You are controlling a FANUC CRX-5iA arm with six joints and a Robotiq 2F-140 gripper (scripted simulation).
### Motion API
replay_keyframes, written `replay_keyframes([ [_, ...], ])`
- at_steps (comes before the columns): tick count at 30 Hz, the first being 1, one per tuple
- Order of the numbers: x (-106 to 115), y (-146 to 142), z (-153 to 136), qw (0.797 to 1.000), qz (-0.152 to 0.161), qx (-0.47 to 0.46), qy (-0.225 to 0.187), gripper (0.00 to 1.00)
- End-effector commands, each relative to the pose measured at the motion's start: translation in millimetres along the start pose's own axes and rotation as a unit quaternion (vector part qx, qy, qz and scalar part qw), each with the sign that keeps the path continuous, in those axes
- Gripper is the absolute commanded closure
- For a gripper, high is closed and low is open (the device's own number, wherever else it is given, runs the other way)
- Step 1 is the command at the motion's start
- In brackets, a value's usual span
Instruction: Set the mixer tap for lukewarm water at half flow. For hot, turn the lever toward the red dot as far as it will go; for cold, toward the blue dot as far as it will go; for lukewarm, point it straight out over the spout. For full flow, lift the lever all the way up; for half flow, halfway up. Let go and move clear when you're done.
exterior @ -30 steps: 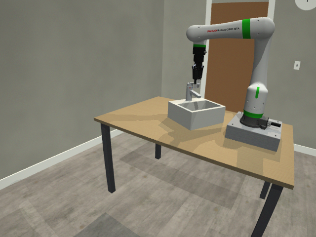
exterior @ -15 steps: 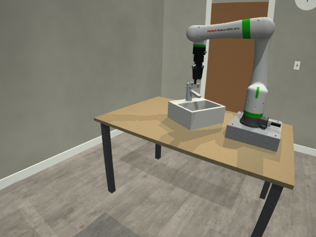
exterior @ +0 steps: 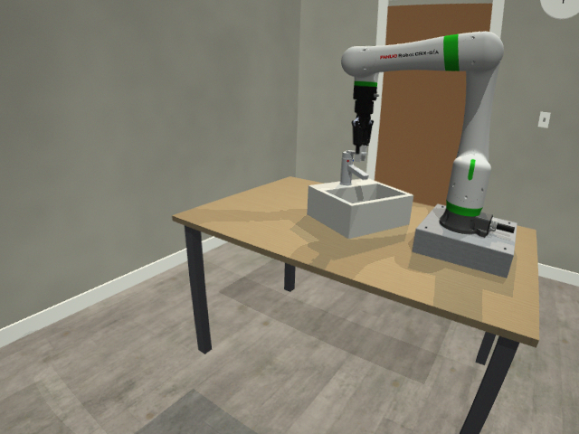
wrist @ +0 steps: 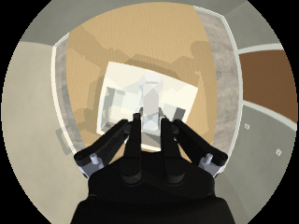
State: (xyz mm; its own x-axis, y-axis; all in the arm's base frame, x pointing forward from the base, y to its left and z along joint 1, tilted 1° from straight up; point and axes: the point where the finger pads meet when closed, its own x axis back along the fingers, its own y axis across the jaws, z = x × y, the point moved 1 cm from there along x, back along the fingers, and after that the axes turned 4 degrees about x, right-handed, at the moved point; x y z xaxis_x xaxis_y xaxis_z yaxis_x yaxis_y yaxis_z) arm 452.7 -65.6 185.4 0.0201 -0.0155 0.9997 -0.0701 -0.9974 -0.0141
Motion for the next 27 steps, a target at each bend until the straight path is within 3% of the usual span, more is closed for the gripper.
replay_keyframes([
  [1, 0.2, 0.0, 0.2, 1.000, 0.000, 0.000, 0.000, 1.00],
  [12, 0.2, -1.2, 0.3, 1.000, 0.000, -0.010, 0.000, 1.00],
  [20, 0.2, -16.1, 3.5, 0.991, 0.000, -0.131, 0.000, 1.00],
  [27, 0.2, -17.3, 3.8, 0.990, 0.000, -0.141, 0.000, 1.00],
])
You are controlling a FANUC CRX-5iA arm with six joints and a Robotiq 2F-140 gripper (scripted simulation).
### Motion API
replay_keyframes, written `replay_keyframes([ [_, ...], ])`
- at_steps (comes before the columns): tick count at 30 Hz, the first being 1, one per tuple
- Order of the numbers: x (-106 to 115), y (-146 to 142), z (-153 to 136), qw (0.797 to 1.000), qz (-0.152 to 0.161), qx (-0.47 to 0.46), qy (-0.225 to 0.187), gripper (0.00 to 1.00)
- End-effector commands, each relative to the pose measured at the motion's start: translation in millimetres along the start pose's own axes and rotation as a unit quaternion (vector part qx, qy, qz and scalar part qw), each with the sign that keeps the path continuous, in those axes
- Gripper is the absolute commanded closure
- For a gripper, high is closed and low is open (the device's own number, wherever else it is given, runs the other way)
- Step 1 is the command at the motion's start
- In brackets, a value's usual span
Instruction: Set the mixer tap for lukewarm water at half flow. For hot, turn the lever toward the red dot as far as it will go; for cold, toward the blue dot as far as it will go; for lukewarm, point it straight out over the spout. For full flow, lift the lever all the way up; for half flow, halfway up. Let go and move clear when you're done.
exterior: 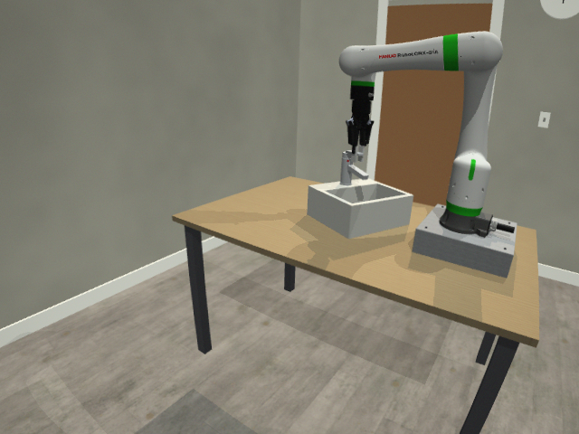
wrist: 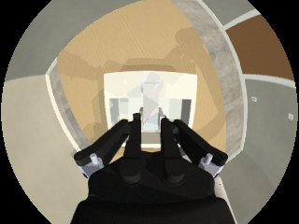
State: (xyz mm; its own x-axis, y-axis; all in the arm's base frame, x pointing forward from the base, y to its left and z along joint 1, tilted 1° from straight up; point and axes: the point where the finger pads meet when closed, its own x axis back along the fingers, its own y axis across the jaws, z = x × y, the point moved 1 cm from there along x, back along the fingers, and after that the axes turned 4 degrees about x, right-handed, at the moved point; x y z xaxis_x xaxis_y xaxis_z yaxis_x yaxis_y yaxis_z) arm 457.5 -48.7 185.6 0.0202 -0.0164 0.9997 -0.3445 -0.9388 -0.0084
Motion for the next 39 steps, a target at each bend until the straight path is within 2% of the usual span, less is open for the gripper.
replay_keyframes([
  [1, 0.2, -0.2, 0.1, 1.000, 0.000, -0.001, 0.000, 1.00],
  [30, 0.2, -0.2, 0.1, 1.000, 0.000, -0.001, 0.000, 1.00],
  [31, 0.2, -0.2, 0.1, 1.000, 0.000, -0.001, 0.000, 0.61],
  [39, 0.2, -0.2, 0.1, 1.000, 0.000, -0.001, 0.000, 0.61],
])
